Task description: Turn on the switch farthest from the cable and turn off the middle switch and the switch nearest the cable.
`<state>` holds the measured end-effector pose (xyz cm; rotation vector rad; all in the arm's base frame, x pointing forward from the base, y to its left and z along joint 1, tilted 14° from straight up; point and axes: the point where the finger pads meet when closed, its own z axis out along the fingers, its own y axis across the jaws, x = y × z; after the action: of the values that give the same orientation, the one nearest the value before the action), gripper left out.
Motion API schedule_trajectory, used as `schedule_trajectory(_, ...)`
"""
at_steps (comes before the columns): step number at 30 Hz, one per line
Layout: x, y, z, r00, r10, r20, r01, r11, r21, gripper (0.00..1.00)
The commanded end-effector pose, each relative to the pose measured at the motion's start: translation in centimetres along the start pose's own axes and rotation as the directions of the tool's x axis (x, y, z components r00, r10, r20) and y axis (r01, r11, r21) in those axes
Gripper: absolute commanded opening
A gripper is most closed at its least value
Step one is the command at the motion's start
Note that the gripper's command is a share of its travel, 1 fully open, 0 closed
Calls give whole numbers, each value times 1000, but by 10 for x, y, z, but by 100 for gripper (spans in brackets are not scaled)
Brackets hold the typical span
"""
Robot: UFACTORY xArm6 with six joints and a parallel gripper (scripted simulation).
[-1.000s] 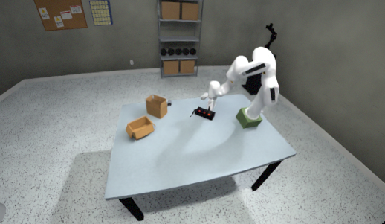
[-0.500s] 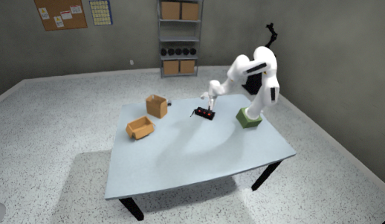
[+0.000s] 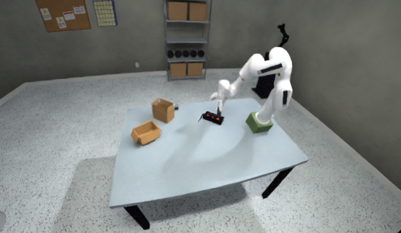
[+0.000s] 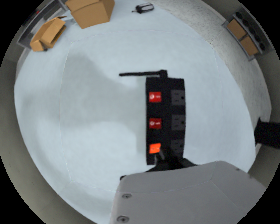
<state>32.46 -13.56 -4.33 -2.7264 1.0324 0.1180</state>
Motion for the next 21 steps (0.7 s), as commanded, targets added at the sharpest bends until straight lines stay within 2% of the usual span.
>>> schedule_trajectory(1, 1, 0, -2, 1000, 0, -3, 0, 1000, 0, 0)
schedule_trajectory(17, 1, 0, -2, 1000, 0, -3, 0, 1000, 0, 0)
schedule_trajectory(18, 1, 0, -2, 1000, 0, -3, 0, 1000, 0, 100)
schedule_trajectory(21, 1, 0, -3, 1000, 0, -3, 0, 1000, 0, 100)
